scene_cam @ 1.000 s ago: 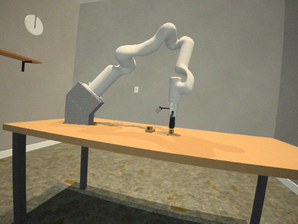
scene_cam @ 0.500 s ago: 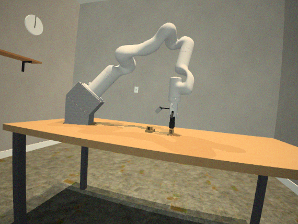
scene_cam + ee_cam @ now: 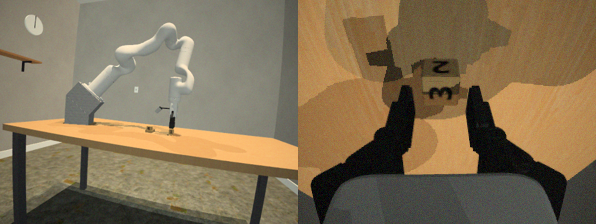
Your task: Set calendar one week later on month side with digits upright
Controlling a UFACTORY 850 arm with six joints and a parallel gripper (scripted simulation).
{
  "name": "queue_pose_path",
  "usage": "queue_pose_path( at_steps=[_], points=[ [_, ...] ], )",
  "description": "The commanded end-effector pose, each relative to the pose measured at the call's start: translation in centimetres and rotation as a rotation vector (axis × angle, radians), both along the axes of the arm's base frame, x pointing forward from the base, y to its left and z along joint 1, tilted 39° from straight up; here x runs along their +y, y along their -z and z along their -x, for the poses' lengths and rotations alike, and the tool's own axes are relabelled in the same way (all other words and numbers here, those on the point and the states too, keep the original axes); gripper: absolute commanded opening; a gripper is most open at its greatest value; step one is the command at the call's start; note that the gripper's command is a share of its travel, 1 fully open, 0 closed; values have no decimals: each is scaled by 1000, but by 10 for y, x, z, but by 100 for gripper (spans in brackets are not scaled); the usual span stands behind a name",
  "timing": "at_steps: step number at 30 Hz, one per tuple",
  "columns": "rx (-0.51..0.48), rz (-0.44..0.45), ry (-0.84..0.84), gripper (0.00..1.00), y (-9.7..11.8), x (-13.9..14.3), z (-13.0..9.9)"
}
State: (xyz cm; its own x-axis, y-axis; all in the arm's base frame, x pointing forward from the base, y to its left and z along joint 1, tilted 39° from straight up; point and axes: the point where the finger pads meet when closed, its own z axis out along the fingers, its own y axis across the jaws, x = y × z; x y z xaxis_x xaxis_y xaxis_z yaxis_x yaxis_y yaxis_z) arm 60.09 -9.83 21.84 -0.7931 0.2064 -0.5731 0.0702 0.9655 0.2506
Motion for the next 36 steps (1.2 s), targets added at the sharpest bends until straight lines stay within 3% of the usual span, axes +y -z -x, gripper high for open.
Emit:
queue_pose_path(
  at_steps=[1, 36],
  points=[
    [-1, 0, 0, 49, 0, 0, -1],
    [-1, 0, 0, 49, 21, 4, -17]
  ],
)
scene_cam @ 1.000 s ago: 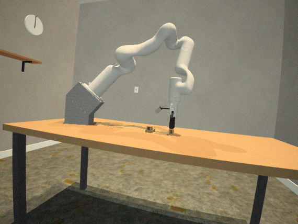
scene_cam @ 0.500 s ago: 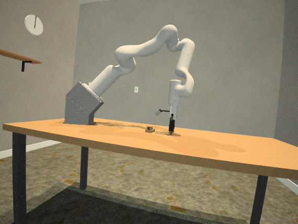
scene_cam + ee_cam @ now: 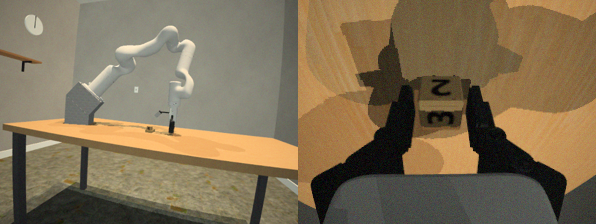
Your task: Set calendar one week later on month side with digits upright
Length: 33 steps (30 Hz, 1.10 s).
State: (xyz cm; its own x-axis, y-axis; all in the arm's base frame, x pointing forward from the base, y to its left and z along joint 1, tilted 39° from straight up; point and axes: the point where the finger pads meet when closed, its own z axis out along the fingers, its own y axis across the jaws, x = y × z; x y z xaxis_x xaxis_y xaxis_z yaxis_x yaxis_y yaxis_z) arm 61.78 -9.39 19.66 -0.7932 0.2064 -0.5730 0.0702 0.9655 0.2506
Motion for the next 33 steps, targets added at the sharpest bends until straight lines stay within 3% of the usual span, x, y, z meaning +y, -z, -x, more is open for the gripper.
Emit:
queue_pose_path(
  at_steps=[1, 28, 29, 33],
  points=[
    [-1, 0, 0, 49, 0, 0, 0],
    [-1, 0, 0, 49, 0, 0, 0],
    [-1, 0, 0, 29, 0, 0, 0],
    [-1, 0, 0, 29, 0, 0, 0]
  ],
)
